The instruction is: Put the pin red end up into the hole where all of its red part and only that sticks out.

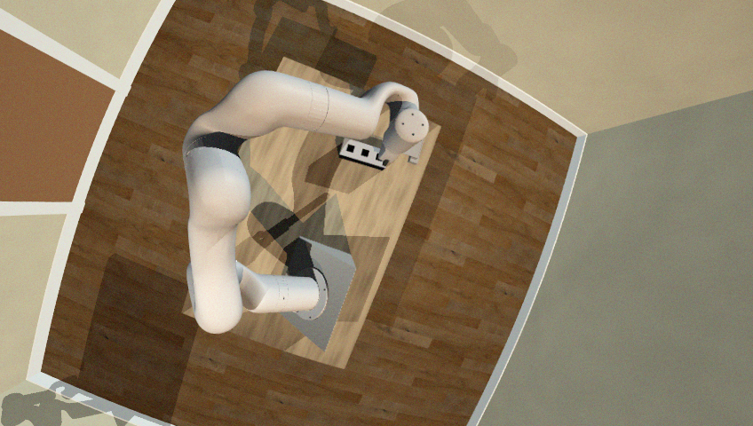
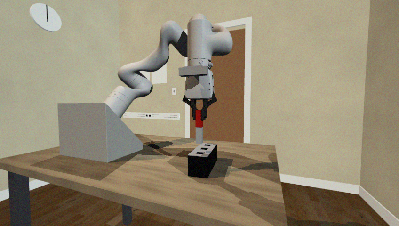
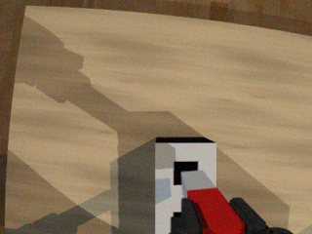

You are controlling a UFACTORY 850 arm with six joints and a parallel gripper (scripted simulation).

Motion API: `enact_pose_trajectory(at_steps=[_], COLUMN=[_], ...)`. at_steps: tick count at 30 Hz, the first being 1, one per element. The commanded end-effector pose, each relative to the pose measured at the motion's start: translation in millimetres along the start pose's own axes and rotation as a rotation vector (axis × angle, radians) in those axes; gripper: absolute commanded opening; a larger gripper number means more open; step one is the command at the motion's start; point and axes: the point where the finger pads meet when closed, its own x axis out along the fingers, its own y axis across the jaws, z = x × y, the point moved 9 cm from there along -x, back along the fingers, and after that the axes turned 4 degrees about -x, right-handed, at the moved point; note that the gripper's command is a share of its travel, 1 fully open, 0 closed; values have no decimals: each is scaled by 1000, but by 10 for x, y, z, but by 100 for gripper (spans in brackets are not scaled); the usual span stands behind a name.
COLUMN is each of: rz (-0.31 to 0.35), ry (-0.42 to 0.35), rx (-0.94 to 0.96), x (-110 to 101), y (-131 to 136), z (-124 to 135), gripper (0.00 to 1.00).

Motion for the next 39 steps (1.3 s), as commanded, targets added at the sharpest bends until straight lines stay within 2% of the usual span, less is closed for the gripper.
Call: enact_pose_trajectory(at_steps=[1, 6, 7, 39], rz=[-7, -7, -7, -7], ry=[2, 2, 3, 3], rx=[-3, -3, -3, -3], x=[18, 18, 219, 216], y=[-29, -29, -24, -25], z=[-9, -9, -3, -3], gripper=[0, 0, 0, 0])
